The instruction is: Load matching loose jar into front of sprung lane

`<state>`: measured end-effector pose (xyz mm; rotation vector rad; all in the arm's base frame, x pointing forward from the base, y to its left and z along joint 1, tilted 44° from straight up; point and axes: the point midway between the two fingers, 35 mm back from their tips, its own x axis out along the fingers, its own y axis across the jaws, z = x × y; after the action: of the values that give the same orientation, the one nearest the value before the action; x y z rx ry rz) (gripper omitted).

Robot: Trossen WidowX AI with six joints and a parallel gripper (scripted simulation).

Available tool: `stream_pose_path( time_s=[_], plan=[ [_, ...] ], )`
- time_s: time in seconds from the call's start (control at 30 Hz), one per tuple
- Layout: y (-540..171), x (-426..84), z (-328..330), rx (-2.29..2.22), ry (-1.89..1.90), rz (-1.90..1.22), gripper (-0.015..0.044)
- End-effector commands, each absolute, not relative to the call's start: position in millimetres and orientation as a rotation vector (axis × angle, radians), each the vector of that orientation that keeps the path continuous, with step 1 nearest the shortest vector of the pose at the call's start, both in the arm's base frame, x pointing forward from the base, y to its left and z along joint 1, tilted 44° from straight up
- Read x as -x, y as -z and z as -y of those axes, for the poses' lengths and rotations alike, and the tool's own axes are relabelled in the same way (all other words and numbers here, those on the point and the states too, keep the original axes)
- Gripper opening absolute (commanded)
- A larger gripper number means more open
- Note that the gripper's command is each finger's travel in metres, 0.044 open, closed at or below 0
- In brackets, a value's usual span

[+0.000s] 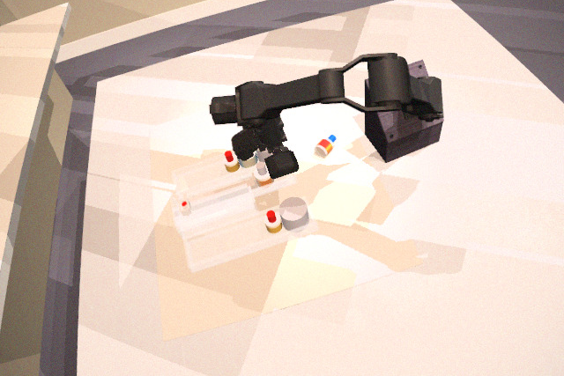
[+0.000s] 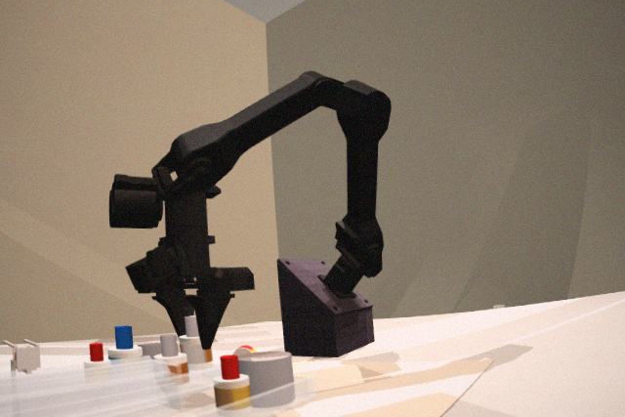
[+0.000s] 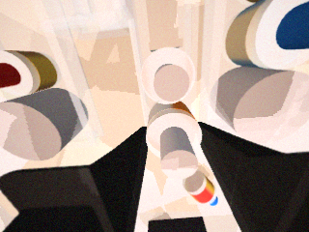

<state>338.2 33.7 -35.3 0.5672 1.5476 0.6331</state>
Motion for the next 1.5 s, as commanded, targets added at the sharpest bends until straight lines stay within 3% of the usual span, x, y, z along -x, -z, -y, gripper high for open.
stream_pose_path(
  time_s=[0.0, 1.47],
  plan=[
    [34.5, -343.5, -34.8, -0.568, -0.638, -1.525, 0.0],
    [43.5, -341.6, -42.8, -0.568, -0.638, -1.525, 0.0]
  ],
)
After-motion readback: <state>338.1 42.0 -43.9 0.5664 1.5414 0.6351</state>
